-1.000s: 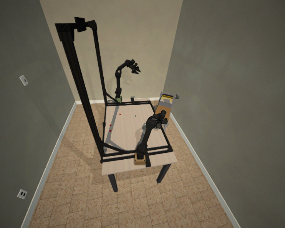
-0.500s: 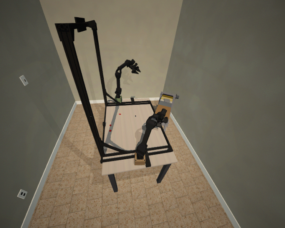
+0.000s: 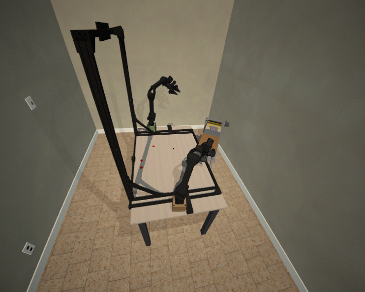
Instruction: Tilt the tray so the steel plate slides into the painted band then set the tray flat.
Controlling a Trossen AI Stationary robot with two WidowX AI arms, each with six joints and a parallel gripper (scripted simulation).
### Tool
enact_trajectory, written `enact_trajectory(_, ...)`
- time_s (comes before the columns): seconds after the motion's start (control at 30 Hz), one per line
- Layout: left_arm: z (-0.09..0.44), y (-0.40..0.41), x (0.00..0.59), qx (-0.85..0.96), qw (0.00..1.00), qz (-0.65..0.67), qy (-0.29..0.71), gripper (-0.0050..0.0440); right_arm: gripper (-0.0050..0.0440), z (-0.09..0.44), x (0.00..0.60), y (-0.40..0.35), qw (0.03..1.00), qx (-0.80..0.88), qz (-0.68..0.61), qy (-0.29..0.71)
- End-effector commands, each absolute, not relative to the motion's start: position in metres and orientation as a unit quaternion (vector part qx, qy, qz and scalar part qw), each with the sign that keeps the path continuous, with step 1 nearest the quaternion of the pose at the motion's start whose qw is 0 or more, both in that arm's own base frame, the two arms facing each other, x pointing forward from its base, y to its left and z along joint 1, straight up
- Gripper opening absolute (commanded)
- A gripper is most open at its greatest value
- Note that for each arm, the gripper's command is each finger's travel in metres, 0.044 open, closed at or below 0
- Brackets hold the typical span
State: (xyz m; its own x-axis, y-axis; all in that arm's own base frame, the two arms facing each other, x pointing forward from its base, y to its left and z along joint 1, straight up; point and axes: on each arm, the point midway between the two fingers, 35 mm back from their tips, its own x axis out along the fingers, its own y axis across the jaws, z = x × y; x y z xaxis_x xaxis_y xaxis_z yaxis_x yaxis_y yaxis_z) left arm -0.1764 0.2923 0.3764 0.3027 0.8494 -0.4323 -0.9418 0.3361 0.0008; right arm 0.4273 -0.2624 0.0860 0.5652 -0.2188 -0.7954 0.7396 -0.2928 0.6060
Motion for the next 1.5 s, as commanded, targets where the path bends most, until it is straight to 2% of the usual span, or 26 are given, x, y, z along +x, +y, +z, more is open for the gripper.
enact_trajectory(0.0, 0.376, 0.292, -0.176, -0.128, 0.797, 0.562, 0.181, 0.044, 0.0, 0.116, 0.435, -0.266, 0.579, 0.688, -0.406, 0.165)
enact_trajectory(1.47, 0.376, 0.292, -0.176, -0.128, 0.797, 0.562, 0.181, 0.044, 0.0, 0.147, 0.441, -0.269, 0.589, 0.692, -0.391, 0.148)
